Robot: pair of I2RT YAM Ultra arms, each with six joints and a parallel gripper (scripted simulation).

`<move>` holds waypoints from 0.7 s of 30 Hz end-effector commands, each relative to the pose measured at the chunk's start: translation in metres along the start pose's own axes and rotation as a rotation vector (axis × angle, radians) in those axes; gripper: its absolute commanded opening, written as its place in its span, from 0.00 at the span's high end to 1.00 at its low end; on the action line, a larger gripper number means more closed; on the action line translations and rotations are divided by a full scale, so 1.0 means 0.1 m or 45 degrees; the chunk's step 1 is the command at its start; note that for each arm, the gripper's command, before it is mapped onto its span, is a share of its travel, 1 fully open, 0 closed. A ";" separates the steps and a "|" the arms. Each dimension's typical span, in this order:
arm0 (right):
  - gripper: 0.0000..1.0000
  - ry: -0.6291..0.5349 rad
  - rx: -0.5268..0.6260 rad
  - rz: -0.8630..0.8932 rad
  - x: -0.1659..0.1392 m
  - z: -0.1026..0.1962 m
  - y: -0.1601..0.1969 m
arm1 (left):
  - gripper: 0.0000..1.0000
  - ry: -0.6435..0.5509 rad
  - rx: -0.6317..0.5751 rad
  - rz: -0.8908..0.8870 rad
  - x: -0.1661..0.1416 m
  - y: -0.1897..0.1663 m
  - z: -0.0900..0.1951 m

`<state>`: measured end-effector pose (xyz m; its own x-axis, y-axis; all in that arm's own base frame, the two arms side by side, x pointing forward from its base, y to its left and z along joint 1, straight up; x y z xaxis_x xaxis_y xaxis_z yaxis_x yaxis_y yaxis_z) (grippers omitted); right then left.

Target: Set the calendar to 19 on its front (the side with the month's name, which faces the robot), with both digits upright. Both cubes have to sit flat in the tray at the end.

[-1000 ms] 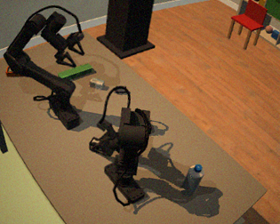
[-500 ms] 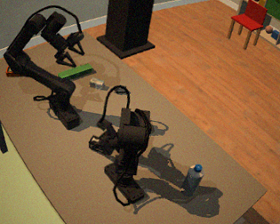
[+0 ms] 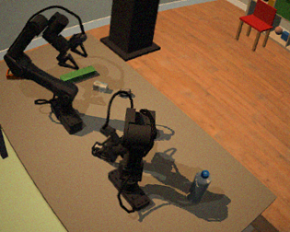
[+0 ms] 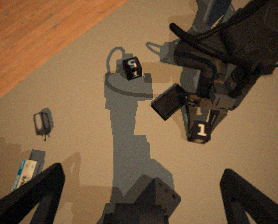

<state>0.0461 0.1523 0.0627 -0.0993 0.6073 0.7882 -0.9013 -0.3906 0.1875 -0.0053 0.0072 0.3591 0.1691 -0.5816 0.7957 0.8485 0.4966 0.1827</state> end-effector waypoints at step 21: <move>0.31 -0.032 0.006 0.015 0.14 0.06 0.00 | 0.00 0.002 -0.001 -0.001 -0.02 0.00 0.03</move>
<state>0.0437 0.1505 0.0641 -0.0936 0.6066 0.7895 -0.8978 -0.3942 0.1965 -0.0053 0.0072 0.3591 0.1691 -0.5816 0.7957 0.8485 0.4966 0.1827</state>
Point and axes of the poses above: on each arm, the point where the finger pads meet when closed, its own z axis back along the fingers, its own y axis across the jaws, x = y × z, the point moved 10 cm from there along z, back along the fingers, and after that the axes turned 14 degrees about -z, right-handed, at the moved point
